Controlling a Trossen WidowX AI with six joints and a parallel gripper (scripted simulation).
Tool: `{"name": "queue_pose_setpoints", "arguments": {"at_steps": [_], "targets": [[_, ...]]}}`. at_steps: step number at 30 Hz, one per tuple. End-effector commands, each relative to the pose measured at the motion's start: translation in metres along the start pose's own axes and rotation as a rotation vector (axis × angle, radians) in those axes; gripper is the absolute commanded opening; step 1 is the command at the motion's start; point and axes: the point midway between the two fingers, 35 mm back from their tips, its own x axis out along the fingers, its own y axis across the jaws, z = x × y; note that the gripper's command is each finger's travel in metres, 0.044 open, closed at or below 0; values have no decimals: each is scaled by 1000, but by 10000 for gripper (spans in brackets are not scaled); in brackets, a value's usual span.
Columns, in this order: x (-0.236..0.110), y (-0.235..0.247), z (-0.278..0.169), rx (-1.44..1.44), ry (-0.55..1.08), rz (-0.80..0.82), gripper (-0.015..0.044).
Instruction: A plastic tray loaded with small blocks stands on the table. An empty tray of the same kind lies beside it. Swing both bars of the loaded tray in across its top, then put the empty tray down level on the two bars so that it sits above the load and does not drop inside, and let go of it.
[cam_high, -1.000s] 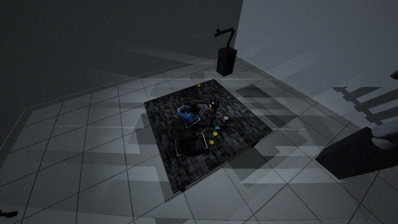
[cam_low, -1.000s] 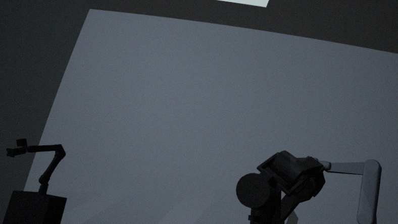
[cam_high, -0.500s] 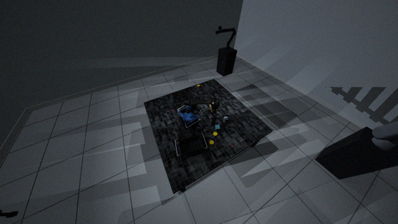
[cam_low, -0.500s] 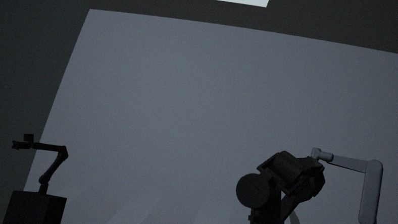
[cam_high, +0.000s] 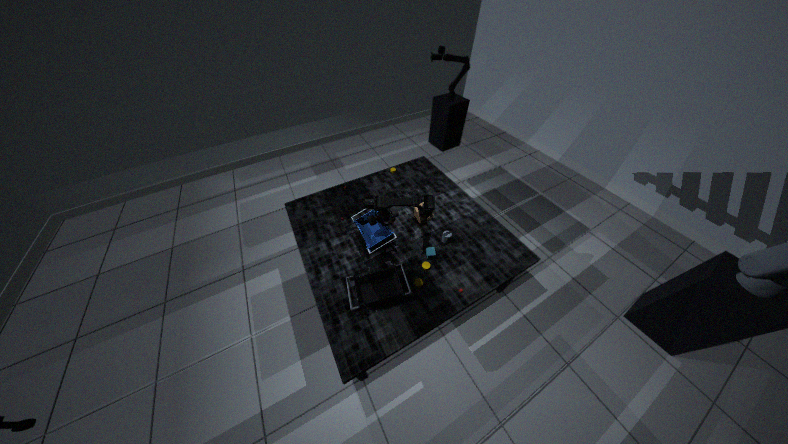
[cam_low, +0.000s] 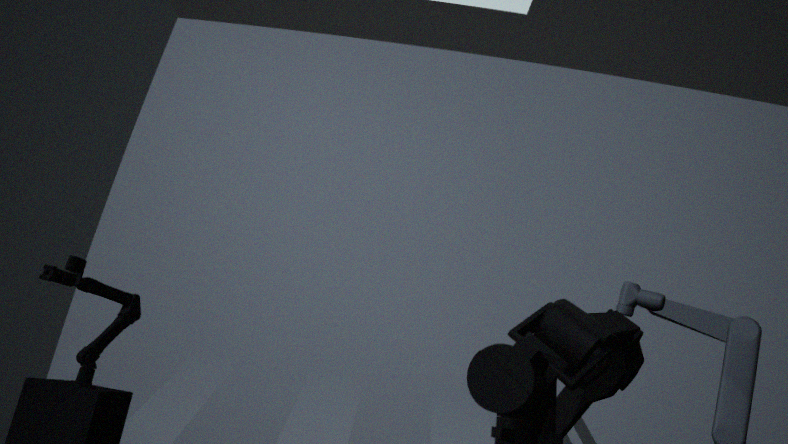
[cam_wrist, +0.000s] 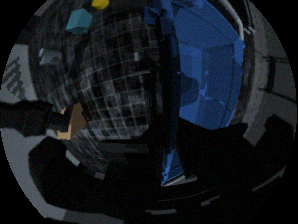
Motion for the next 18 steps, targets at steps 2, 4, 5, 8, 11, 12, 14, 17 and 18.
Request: {"name": "queue_pose_setpoints", "arguments": {"at_steps": [2,4,5,8,11,12,14,17,18], "targets": [[5,5,-2,11,3,24,0],[5,5,-2,11,3,24,0],[5,5,-2,11,3,24,0],[5,5,-2,11,3,24,0],[5,5,-2,11,3,24,0],[5,5,-2,11,3,24,0],[1,1,0,1,0,2,0],[4,3,-1,4,1,8,0],[6,4,-2,5,1,11,0]]}}
